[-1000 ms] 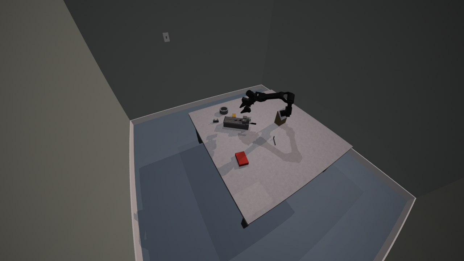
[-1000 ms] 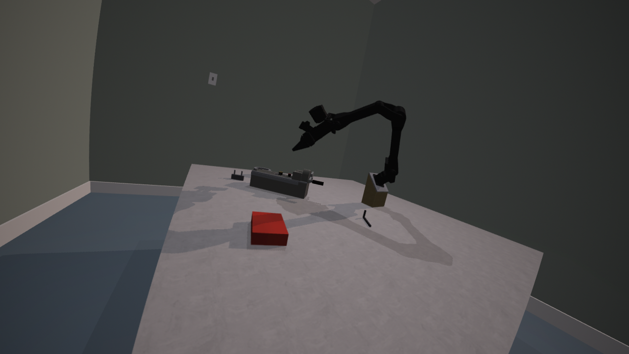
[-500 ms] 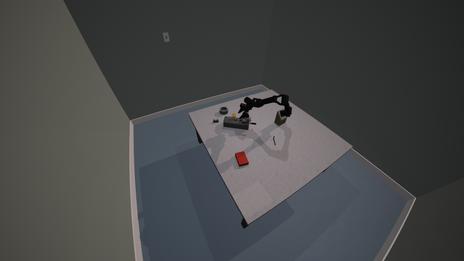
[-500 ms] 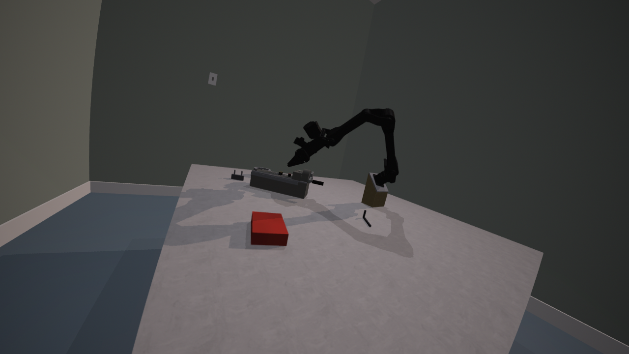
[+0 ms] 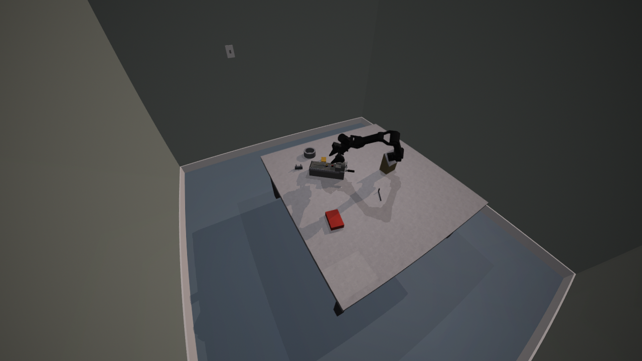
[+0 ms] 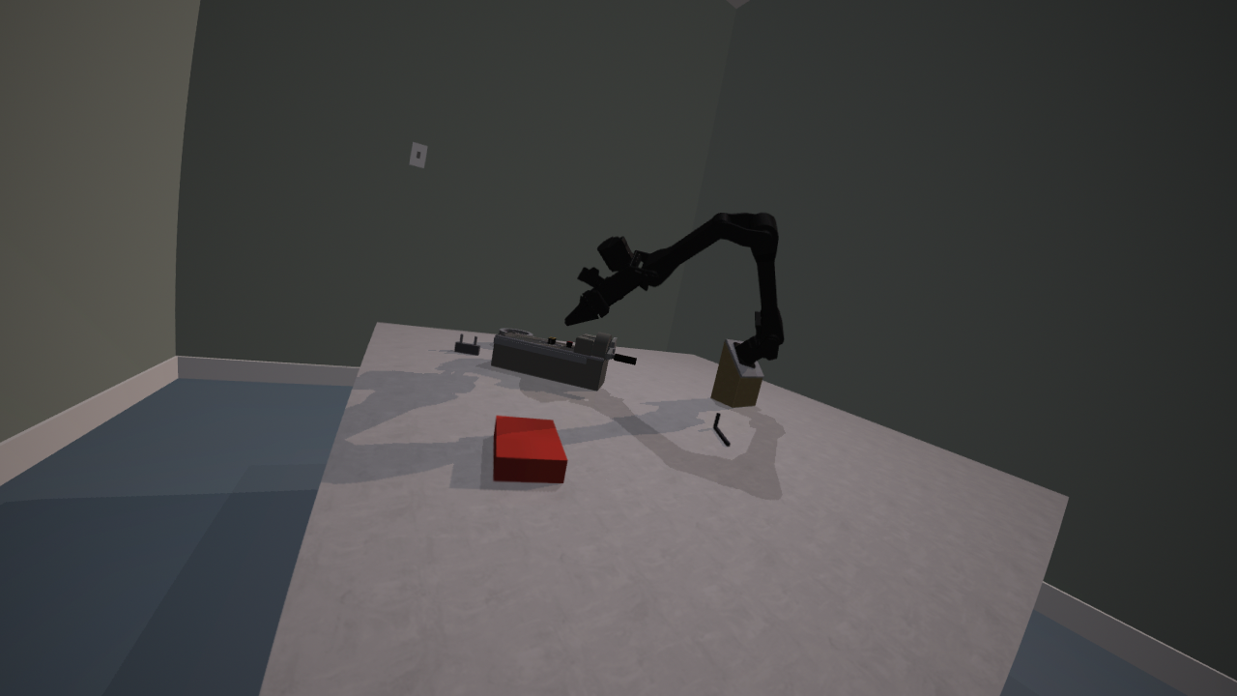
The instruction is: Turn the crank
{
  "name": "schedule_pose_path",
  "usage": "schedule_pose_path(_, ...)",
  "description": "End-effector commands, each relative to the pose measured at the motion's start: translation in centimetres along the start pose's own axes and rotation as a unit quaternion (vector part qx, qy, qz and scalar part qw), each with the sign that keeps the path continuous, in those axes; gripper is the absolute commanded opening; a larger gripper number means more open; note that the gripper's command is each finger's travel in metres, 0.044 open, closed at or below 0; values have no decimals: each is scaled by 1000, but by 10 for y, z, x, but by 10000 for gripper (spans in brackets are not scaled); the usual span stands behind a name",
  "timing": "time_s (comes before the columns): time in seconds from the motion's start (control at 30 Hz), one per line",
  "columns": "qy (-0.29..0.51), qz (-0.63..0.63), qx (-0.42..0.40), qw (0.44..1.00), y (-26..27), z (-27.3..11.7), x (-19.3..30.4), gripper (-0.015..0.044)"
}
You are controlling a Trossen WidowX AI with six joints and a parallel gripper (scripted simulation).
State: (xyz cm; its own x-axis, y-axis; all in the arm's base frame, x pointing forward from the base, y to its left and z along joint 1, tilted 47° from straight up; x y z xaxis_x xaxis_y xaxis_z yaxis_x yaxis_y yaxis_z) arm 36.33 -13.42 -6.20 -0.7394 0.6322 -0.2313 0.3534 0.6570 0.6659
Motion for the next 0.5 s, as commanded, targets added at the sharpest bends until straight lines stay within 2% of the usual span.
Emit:
schedule_pose_path(0.0, -2, 0, 2, 1000, 0, -8, -10, 440)
schedule_pose_path(0.2, -2, -3, 0, 1000, 2, -46, -46, 440)
schedule_pose_path(0.47, 2, 12, 21, 1000, 29, -63, -36, 440)
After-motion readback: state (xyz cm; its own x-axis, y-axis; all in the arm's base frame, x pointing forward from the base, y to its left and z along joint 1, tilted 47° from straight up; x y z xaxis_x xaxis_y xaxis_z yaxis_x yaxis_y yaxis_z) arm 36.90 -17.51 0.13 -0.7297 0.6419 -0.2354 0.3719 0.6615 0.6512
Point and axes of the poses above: the point midway between the two fingers, 35 mm back from their tips, its own z axis out along the fingers, its own y axis across the jaws, x = y × z, the point moved 10 cm from there along -z, back along the fingers
